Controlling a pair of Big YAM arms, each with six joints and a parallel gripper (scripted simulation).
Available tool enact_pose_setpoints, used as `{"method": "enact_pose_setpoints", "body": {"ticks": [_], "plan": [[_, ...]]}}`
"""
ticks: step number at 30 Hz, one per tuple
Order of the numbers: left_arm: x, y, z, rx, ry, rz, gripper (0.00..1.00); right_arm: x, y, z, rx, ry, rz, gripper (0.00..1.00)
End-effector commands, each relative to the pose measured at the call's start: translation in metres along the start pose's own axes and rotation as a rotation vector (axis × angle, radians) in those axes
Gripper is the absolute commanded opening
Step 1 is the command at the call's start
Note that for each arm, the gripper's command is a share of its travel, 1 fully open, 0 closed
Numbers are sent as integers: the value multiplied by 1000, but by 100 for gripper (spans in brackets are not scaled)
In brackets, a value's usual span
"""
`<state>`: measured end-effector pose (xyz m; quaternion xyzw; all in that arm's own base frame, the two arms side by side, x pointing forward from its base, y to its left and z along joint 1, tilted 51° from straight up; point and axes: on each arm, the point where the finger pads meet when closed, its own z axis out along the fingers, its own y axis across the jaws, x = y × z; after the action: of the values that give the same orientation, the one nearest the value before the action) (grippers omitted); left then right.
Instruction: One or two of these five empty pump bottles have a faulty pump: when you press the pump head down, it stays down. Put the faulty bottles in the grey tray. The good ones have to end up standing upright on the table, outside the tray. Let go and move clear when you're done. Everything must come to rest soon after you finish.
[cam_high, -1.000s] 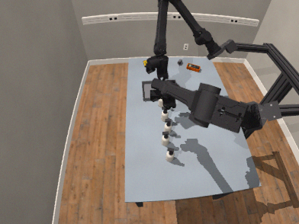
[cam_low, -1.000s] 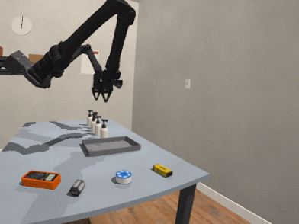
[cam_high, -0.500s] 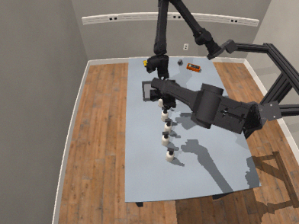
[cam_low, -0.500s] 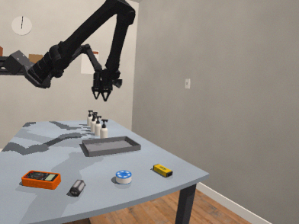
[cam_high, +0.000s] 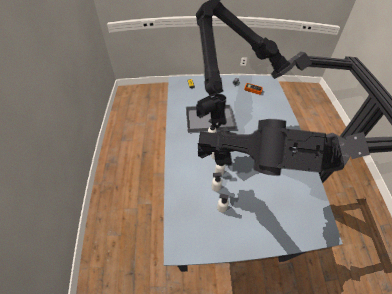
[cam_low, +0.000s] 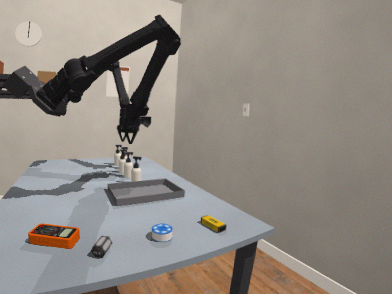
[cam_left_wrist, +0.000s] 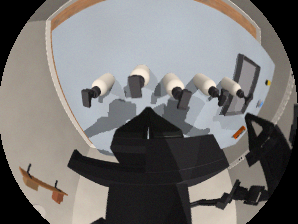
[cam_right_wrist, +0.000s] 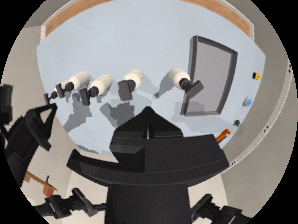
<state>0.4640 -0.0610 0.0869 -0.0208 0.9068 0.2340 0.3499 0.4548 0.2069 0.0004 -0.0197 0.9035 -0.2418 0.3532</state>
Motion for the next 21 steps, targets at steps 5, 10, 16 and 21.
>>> {"method": "enact_pose_setpoints", "body": {"ticks": [5, 10, 16, 21], "plan": [[-15, 28, 21, 6, -36, -23, 0, -1, 52, 24, -13, -20, 14, 0], [-16, 21, 17, 18, -43, -17, 0, -6, 47, 28, -5, -17, 25, 0], [-19, 13, 11, 22, -43, 10, 0, -6, 47, 29, -6, -16, 23, 0], [-18, 20, 34, 7, -28, -10, 0, -6, 42, 44, 8, 2, 9, 0]]}}
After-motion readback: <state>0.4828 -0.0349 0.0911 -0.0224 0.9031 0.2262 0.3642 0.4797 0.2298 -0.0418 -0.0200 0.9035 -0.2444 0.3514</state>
